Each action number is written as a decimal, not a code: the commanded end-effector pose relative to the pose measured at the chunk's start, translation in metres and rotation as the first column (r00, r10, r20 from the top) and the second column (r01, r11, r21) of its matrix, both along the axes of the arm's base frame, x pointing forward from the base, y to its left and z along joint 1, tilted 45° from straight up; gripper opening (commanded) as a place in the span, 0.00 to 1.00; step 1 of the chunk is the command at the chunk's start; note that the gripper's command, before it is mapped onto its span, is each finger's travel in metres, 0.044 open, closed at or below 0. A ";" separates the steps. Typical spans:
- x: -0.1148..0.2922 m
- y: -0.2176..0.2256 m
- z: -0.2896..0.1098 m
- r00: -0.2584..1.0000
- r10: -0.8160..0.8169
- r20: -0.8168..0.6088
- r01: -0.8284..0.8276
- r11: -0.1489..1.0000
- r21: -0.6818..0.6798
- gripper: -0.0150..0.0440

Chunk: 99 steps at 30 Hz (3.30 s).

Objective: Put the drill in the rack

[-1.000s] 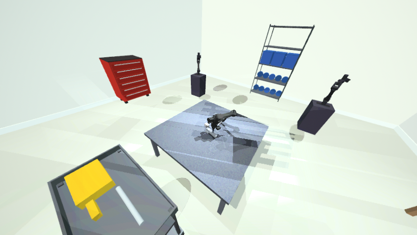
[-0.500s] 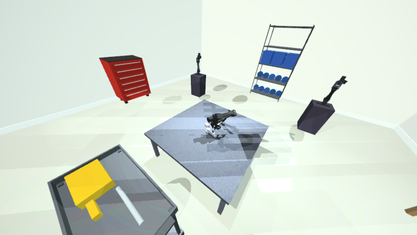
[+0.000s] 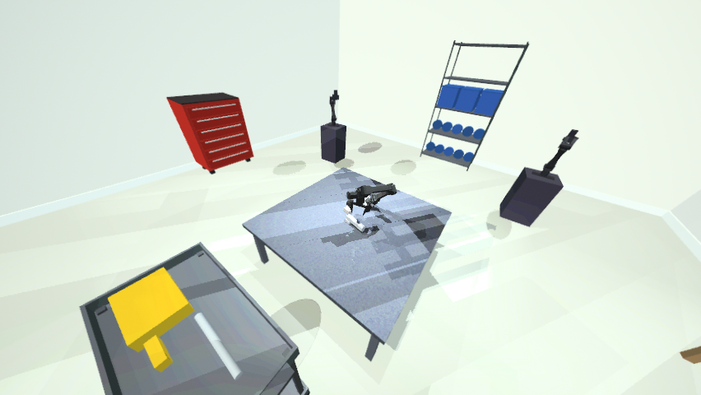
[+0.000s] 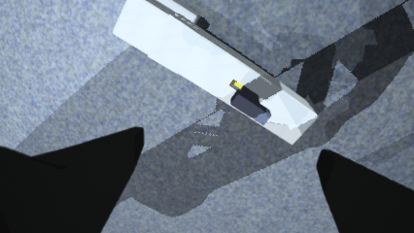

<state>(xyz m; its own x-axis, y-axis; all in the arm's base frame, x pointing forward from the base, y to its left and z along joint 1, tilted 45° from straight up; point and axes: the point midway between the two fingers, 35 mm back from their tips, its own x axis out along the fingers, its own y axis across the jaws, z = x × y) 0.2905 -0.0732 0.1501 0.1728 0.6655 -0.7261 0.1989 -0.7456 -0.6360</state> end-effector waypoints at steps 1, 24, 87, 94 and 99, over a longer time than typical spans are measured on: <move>-0.003 -0.007 -0.020 0.895 0.349 0.276 -0.326 0.937 -0.129 1.00; -0.009 -0.033 -0.084 -0.510 0.783 0.356 -0.452 0.108 -0.886 1.00; -0.031 -0.043 -0.163 -0.419 -0.484 -0.769 0.774 0.252 -0.580 1.00; -0.031 -0.043 -0.163 -0.419 -0.484 -0.769 0.774 0.252 -0.580 1.00; -0.031 -0.043 -0.163 -0.419 -0.484 -0.769 0.774 0.252 -0.580 1.00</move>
<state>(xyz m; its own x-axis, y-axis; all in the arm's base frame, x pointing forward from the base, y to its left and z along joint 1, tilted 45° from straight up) 0.2602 -0.1166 -0.0120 0.1010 0.6924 -0.7144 -0.9615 0.2525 0.1088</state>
